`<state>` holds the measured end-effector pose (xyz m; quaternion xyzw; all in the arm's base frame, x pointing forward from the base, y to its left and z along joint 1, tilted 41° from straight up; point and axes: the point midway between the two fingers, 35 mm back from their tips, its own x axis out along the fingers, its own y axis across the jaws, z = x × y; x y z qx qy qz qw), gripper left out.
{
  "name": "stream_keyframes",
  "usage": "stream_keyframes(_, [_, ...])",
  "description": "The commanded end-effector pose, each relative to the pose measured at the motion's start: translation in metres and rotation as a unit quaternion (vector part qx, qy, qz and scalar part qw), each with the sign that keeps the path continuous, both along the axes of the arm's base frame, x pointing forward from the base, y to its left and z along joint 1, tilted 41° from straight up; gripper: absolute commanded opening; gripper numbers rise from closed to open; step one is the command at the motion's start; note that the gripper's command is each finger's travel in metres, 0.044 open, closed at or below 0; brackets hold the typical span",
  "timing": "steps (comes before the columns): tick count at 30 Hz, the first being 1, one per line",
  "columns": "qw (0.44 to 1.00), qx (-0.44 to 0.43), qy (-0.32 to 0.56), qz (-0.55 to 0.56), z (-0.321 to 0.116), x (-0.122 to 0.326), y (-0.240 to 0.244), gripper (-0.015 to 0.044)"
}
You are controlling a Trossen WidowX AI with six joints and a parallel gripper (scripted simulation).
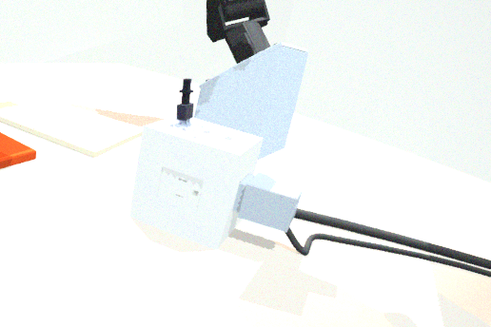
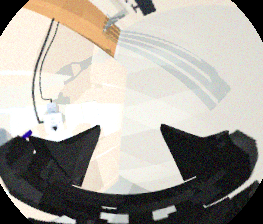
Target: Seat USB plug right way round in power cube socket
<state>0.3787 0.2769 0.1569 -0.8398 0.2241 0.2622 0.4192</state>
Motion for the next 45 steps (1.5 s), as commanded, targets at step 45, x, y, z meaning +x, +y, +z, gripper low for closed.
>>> stream_keyframes(45, [0.888, -0.139, 0.306, -0.314, -0.165, -0.055, -0.213, 0.044])
